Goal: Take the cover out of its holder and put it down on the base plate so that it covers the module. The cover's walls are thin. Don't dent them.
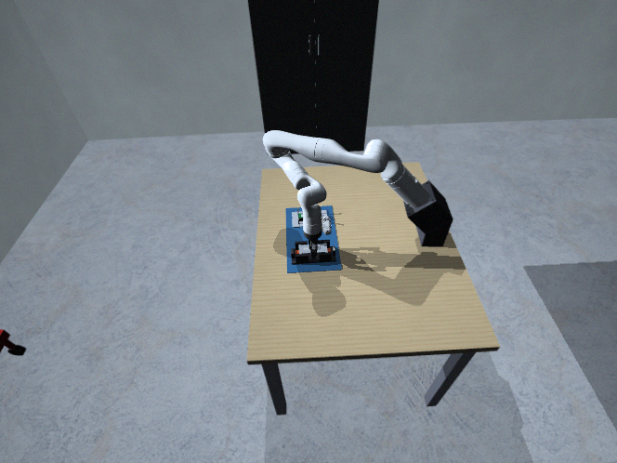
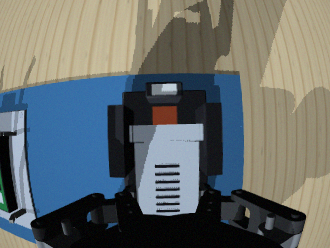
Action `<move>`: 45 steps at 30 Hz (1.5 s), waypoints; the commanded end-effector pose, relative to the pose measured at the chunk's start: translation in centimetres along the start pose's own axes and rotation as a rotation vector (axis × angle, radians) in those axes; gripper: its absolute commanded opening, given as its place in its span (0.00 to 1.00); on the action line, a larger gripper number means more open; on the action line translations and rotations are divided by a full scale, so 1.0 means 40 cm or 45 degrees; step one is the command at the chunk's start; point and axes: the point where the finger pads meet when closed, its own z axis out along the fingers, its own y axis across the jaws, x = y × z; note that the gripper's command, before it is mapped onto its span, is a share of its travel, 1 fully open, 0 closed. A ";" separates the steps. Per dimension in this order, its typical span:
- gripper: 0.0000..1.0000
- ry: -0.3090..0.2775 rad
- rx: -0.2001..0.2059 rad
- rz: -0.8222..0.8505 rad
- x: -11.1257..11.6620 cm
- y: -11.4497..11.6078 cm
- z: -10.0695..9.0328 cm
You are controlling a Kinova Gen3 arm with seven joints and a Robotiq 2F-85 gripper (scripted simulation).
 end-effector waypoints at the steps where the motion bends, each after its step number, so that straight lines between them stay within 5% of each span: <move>1: 0.00 -0.001 0.000 0.000 -0.001 0.000 0.000; 30: 0.00 -0.001 0.000 0.000 -0.001 0.000 -0.001; 40: 0.00 -0.001 0.000 0.000 -0.001 0.000 -0.076; 45: 0.00 -0.001 0.000 0.000 -0.001 0.000 -0.076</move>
